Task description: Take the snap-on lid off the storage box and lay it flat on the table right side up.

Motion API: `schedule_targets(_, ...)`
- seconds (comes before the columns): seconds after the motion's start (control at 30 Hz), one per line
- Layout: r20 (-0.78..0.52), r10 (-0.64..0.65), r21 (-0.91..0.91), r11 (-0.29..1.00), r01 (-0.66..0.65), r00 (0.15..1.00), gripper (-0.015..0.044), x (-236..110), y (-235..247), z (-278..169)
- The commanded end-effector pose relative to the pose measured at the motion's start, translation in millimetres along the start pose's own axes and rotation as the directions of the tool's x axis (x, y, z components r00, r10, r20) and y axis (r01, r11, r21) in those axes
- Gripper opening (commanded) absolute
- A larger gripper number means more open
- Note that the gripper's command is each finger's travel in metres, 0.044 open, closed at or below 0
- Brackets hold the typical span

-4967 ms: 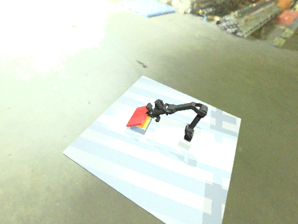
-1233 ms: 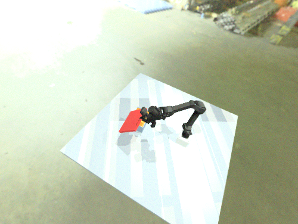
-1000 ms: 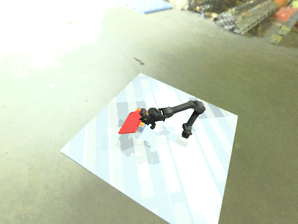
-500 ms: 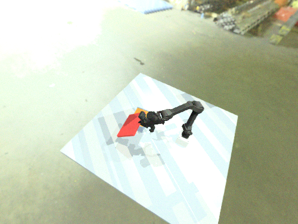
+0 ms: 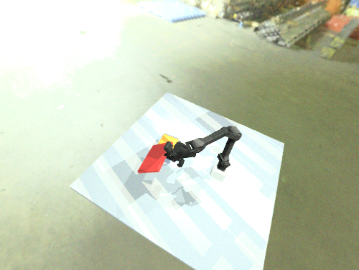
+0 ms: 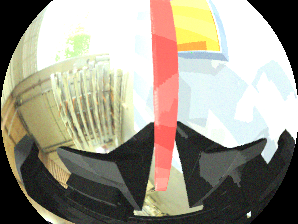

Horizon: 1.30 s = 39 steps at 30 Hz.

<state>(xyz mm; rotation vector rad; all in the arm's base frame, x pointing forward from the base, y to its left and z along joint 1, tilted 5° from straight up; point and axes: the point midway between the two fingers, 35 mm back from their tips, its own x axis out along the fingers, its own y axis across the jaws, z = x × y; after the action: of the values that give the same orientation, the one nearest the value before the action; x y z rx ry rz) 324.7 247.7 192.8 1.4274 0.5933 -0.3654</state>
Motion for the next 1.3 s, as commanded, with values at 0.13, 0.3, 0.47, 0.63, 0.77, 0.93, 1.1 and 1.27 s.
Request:
schedule_targets(0.13,0.003,0.008,0.009,1.0,-0.008,1.0,0.0,-2.4,1.3,-16.2)
schedule_targets(0.3,0.002,0.008,0.01,1.0,-0.008,1.0,0.0,-3.5,0.5,-26.1)
schedule_targets(0.47,0.002,0.008,0.01,1.0,-0.008,1.0,0.0,-4.6,-0.4,-36.0)
schedule_targets(0.63,0.001,0.007,0.011,1.0,-0.007,1.0,0.0,-5.7,-1.2,-45.9)
schedule_targets(0.77,0.001,0.007,0.012,1.0,-0.007,1.0,0.0,-6.6,-1.8,-53.8)
schedule_targets(0.93,0.0,0.007,0.012,1.0,-0.007,1.0,0.0,-7.7,-2.6,-63.7)
schedule_targets(1.1,0.0,0.007,0.013,1.0,-0.007,1.0,0.0,-8.9,-3.4,-73.6)
schedule_targets(1.27,0.0,0.007,0.013,1.0,-0.007,1.0,0.0,-9.2,-4.2,-78.0)
